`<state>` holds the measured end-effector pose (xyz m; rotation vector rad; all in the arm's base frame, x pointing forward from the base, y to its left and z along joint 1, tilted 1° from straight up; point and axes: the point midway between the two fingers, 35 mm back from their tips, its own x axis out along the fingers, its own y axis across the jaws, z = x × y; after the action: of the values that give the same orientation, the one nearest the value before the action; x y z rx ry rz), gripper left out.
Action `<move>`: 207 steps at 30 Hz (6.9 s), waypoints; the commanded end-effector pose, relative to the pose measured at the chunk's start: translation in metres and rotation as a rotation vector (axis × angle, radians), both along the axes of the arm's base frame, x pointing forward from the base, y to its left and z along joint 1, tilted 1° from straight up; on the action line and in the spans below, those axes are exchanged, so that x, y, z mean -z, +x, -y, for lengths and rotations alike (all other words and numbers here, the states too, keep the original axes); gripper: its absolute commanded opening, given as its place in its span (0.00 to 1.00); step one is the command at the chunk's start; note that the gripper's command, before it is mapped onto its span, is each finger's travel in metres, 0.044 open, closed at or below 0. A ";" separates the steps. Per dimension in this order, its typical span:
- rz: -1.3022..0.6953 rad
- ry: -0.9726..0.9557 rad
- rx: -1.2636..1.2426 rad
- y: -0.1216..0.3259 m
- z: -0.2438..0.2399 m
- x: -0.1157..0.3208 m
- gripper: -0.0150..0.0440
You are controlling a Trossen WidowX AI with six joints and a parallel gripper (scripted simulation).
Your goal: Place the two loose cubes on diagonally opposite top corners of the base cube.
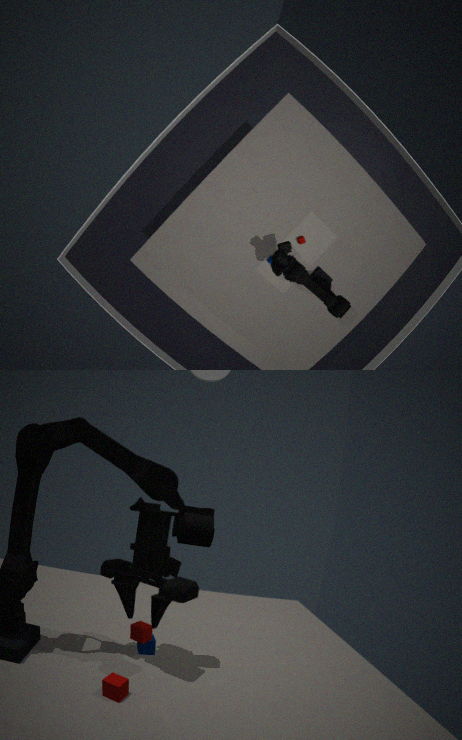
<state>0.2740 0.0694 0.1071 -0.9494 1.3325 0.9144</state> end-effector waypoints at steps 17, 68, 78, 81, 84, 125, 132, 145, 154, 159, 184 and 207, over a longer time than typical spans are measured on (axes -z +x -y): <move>0.007 -0.011 -0.124 -0.013 0.125 -0.033 0.70; 0.007 -0.011 -0.124 -0.008 0.126 0.077 0.48; 0.007 -0.011 -0.124 -0.006 0.127 0.064 0.43; 0.007 -0.011 -0.124 -0.005 0.127 0.054 0.43; 0.007 -0.011 -0.124 -0.004 0.127 0.045 0.43; 0.011 -0.022 -0.139 0.000 0.096 -0.032 0.43; 0.014 -0.025 -0.142 0.004 0.079 -0.031 0.43; 0.019 -0.027 -0.137 0.010 0.047 -0.030 0.43; 0.019 -0.020 -0.109 0.013 0.027 -0.029 0.43; 0.019 -0.016 -0.093 0.014 0.015 -0.029 0.43; 0.014 0.002 -0.013 0.010 -0.045 -0.026 0.43; 0.008 0.013 0.040 0.002 -0.084 -0.017 0.43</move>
<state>0.2769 0.1518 0.1307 -0.9219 1.3237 0.8860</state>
